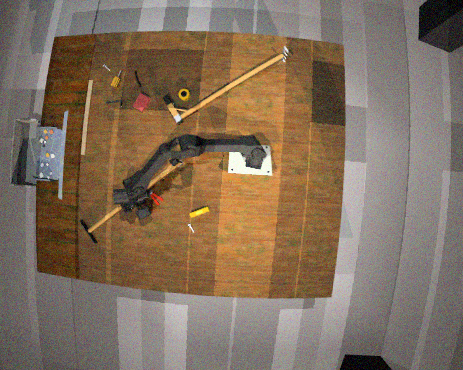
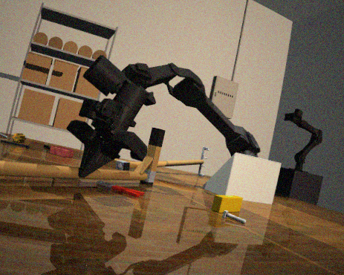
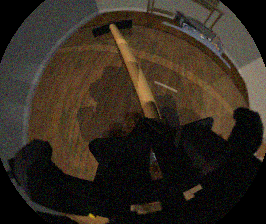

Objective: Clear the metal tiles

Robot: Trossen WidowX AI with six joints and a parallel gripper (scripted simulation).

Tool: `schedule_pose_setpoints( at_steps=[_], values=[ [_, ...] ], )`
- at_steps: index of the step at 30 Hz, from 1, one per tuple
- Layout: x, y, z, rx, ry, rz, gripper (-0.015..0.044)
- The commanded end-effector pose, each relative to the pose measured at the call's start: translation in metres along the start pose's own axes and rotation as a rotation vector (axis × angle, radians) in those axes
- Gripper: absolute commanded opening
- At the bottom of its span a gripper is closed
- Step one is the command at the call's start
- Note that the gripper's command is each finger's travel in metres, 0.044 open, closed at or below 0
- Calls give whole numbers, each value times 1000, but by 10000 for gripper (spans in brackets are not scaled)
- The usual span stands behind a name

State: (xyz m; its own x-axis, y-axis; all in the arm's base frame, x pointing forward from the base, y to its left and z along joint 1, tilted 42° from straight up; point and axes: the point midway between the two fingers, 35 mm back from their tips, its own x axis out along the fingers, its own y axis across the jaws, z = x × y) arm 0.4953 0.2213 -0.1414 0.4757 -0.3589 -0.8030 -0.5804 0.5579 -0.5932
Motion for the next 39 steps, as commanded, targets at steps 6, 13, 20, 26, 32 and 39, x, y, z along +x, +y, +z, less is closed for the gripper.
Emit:
schedule_pose_setpoints(
  at_steps=[6, 13, 20, 26, 32, 39],
  values=[
    [7, -11, -3, -1, 14, -1, 0],
    [-8, -8, 7, 8, -3, -4, 0],
    [-31, -8, 21, 33, -11, -9, 0],
    [-52, -8, 31, 55, -18, -13, 0],
    [-74, -7, 40, 76, -25, -16, 0],
    [-91, -6, 46, 92, -30, -19, 0]
  ],
)
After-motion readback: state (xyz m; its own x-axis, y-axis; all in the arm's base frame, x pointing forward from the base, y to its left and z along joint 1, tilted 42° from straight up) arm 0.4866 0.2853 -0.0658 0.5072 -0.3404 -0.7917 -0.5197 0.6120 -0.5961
